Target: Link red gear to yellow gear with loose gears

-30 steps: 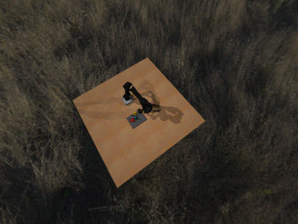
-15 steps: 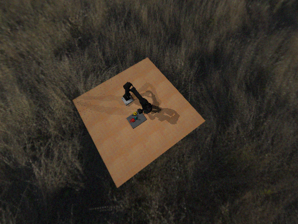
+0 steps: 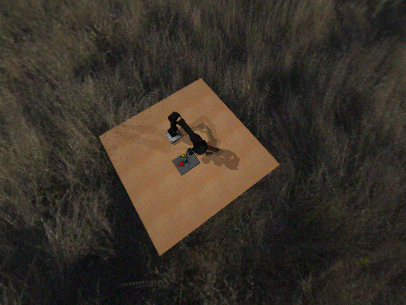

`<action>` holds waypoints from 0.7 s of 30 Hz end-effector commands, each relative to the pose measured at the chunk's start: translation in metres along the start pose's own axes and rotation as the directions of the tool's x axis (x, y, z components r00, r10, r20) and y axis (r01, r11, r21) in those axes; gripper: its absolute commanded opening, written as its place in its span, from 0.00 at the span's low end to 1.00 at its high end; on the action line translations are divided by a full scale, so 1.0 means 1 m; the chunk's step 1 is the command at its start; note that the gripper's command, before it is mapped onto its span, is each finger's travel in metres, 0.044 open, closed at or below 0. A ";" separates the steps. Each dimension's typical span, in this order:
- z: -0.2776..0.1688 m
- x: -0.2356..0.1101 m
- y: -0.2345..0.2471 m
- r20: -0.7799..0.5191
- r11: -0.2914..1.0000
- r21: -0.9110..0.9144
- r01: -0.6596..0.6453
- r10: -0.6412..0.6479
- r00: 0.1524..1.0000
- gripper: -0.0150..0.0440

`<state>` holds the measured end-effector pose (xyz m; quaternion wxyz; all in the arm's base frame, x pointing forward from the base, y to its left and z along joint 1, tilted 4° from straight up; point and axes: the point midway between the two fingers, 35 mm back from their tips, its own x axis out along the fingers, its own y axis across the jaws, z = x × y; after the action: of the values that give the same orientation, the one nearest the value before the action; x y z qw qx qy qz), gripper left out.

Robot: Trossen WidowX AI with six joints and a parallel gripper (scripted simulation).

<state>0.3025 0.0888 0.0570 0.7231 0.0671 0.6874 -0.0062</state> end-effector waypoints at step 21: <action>0.007 -0.038 0.002 0.002 1.000 0.004 0.004 -0.004 1.000 0.25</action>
<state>0.3060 0.0880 0.0859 0.7217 0.0686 0.6888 -0.0086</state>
